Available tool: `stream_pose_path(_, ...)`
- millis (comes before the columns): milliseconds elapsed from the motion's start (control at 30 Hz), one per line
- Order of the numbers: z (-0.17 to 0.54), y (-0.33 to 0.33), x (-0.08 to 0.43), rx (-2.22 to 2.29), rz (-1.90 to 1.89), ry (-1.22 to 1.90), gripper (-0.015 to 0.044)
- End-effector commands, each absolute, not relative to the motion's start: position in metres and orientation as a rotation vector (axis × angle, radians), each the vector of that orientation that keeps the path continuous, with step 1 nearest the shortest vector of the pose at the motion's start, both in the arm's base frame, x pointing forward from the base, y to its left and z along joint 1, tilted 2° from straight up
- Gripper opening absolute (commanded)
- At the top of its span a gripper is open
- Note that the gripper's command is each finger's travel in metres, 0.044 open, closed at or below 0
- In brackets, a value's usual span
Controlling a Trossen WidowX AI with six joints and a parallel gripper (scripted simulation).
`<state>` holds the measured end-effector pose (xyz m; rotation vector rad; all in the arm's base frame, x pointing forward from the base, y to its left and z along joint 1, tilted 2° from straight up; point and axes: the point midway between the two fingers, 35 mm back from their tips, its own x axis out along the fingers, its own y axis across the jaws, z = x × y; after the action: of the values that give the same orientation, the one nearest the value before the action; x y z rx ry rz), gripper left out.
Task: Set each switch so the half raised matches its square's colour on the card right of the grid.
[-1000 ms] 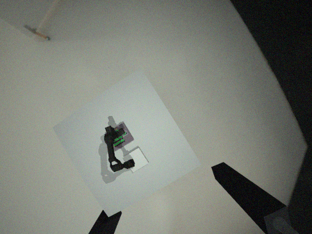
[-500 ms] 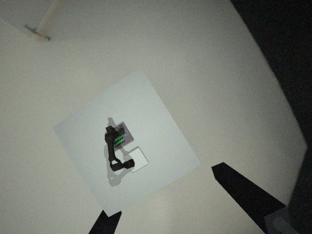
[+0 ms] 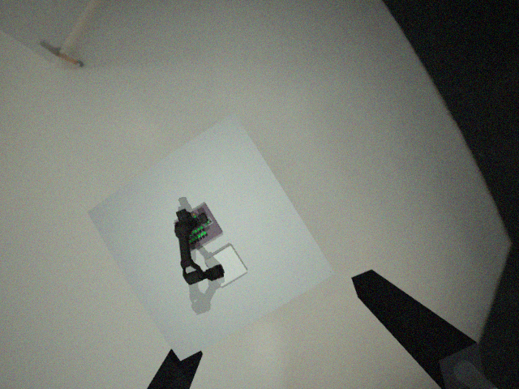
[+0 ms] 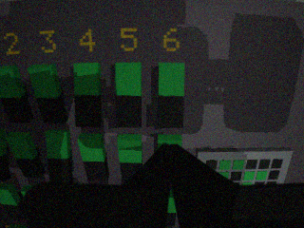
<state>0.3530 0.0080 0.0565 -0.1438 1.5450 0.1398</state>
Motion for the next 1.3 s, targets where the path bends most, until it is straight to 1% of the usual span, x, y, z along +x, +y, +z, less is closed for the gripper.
stream_pose_path(0, 0.054, 0.0073, 0.3518, -0.151, 0.142, 1.552, 0.0)
stream_pose_path(1267, 0.0502, 0.0073, 0.352, -0.152, 0.142, 1.552, 0.0)
